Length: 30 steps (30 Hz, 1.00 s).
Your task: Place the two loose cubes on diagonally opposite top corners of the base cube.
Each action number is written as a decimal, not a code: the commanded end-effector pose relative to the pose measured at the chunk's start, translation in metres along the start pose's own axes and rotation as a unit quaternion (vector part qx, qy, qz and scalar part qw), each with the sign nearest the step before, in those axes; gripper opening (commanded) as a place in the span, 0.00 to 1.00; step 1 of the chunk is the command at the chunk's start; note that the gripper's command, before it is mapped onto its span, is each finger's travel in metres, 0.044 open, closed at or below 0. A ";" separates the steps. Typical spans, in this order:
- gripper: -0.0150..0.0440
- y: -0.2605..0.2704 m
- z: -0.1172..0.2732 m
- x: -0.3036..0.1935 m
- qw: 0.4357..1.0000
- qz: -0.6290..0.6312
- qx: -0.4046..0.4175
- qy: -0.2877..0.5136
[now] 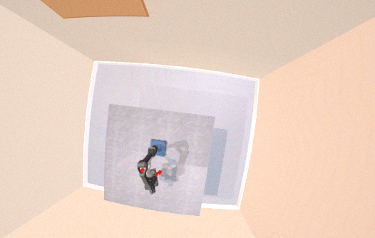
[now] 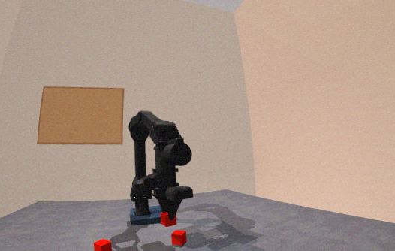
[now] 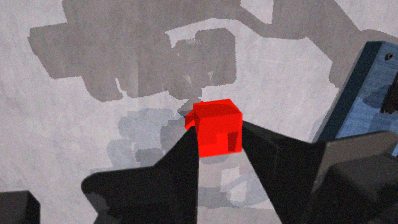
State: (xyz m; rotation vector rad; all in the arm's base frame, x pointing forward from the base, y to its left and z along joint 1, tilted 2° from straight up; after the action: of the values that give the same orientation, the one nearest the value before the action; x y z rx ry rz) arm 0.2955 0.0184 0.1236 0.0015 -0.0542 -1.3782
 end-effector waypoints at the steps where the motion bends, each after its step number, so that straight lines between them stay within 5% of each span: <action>1: 0.43 0.004 0.000 -0.004 0.998 -0.062 0.004 -0.001; 30: 0.43 0.005 -0.026 -0.006 0.997 -0.077 0.004 -0.001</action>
State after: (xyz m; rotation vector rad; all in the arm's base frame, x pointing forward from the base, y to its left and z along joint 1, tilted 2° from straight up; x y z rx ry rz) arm 0.3018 0.0246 0.1051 0.0160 -0.0638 -1.5254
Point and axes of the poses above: the point midway between the two fingers, 35 mm back from their tips, its own z axis back along the fingers, its own y axis across the jaws, x = y × z, the point moved 2 cm from there along z, back along the fingers, and after that the axes turned 4 degrees about z, right-handed, at the moved point
